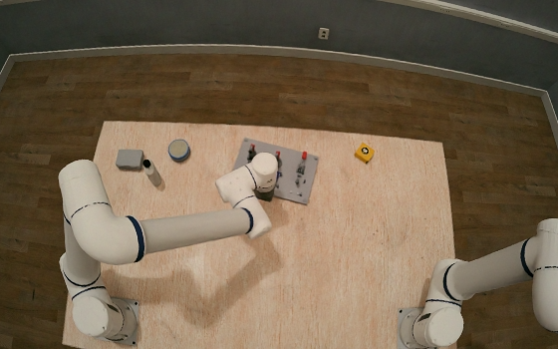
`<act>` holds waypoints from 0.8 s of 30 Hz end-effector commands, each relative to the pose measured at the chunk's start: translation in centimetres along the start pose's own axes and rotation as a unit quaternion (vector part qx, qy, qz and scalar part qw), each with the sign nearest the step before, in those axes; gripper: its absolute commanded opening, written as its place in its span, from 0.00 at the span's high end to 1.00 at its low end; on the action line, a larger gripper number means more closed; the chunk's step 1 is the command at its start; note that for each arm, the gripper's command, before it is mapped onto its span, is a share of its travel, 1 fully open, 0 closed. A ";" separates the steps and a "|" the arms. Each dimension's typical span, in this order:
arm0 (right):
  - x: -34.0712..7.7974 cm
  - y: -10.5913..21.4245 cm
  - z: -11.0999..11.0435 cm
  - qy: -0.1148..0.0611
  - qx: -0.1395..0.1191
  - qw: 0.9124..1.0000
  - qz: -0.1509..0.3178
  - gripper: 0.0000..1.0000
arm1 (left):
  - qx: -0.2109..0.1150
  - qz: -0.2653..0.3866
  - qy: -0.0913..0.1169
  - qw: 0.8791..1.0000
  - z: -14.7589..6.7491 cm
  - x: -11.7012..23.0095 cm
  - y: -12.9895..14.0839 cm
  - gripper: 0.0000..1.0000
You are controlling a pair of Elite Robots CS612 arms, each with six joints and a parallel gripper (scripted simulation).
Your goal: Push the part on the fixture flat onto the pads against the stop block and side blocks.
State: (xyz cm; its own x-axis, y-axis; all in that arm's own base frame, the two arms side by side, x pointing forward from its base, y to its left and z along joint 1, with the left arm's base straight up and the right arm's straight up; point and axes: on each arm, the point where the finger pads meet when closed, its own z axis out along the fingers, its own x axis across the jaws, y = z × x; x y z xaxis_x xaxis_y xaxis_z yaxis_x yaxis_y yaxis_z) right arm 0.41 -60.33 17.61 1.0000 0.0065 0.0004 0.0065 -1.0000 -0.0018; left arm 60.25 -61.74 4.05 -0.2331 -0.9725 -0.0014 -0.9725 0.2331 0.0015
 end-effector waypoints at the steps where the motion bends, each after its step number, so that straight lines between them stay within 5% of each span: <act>1: 0.0 0.1 -0.1 0.000 -0.001 1.000 0.000 0.00 | 0.001 0.000 0.001 1.000 -0.1 0.1 -0.1 1.00; 24: 0.0 0.1 -0.1 0.000 -0.001 1.000 0.000 0.00 | 0.001 0.000 0.001 1.000 -0.1 0.1 -0.5 1.00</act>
State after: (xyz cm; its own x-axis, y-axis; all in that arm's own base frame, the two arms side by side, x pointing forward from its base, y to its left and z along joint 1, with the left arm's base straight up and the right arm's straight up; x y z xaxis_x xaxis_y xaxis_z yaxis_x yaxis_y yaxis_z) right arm 0.41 -60.33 17.61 1.0000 0.0065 0.0004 0.0065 -1.0000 -0.0018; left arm 60.56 -61.81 4.05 -0.2330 -0.9725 -0.0014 -0.9725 0.2330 0.0015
